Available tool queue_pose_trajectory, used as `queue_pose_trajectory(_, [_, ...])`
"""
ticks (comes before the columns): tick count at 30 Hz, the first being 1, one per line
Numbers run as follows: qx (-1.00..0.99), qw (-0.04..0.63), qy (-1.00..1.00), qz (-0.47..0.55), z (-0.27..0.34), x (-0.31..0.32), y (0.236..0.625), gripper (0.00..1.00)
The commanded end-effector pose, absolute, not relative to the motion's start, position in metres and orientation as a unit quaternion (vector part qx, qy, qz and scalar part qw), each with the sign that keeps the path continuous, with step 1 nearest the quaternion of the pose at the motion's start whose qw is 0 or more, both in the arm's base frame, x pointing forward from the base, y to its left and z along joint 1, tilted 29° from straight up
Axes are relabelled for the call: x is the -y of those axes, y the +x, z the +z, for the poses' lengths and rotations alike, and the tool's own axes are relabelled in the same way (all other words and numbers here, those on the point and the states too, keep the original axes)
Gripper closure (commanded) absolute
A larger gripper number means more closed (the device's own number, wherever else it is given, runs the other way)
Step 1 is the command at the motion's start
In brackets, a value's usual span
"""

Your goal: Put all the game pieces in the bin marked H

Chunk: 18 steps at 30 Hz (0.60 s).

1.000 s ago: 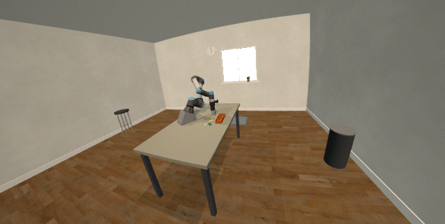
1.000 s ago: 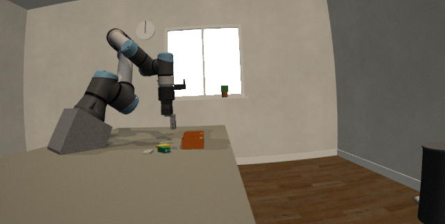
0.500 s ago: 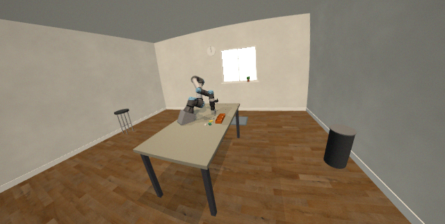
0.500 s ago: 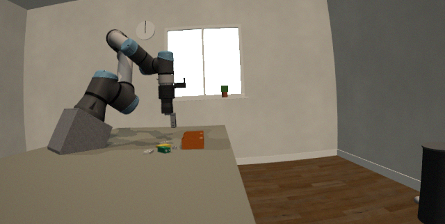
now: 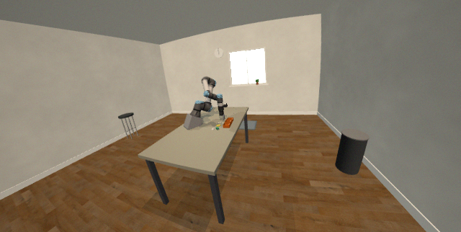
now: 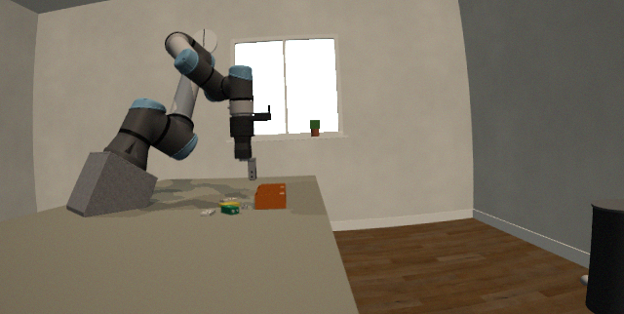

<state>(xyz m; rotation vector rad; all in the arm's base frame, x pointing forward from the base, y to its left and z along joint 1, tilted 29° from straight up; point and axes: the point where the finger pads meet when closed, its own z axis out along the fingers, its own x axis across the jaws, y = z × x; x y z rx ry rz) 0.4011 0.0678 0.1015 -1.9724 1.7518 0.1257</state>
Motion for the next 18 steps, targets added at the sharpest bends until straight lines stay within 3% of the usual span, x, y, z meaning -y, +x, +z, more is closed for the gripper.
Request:
queue_pose_trajectory(1, [-0.639,0.248,-0.727,0.045,0.098,-0.059,0.413,0.66])
queue_pose_trajectory(18, [-0.639,0.248,-0.727,0.045,0.085,-0.002,0.465,0.66])
